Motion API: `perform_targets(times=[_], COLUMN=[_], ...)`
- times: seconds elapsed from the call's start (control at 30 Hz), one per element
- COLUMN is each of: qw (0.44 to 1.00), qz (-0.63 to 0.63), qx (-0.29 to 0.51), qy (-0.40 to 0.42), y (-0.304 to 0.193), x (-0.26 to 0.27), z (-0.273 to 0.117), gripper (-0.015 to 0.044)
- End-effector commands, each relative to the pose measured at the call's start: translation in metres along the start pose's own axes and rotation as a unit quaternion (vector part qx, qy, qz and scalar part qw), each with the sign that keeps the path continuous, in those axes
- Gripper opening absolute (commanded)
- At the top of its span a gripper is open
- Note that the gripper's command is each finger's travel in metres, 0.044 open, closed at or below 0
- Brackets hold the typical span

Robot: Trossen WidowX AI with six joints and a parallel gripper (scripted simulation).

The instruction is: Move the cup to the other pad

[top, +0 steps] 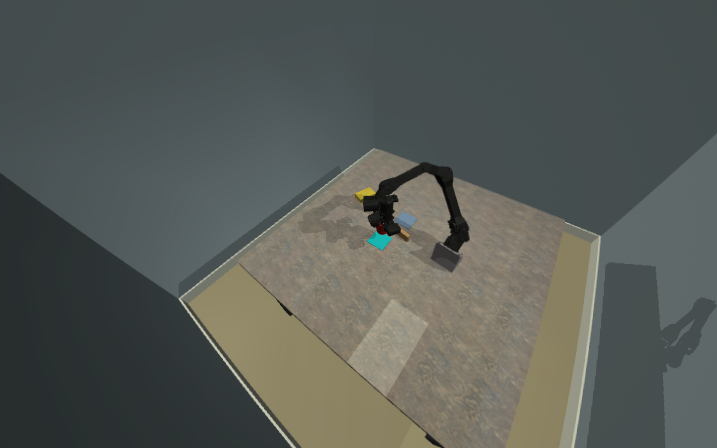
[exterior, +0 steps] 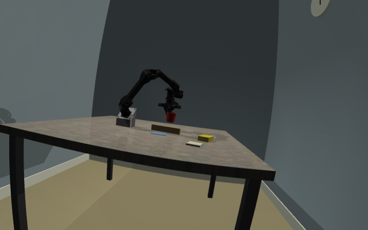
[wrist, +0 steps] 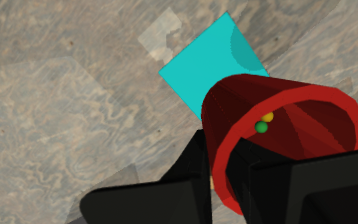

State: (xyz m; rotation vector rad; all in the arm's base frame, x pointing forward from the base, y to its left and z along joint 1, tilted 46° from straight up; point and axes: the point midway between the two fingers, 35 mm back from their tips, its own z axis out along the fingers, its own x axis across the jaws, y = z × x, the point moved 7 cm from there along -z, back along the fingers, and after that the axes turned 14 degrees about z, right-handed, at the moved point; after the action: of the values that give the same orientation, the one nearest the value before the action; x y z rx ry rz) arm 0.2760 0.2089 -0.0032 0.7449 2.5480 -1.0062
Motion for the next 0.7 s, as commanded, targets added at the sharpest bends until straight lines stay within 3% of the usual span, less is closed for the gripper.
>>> perform_targets(times=[0.0,0.67], qw=[1.000,1.000], qz=[0.001,0.001], qx=[-0.003,-0.003], qy=[0.002,0.002], y=[0.007,0.011], x=[0.005,0.008], z=[-0.003,0.020], gripper=[0.0000,0.0000])
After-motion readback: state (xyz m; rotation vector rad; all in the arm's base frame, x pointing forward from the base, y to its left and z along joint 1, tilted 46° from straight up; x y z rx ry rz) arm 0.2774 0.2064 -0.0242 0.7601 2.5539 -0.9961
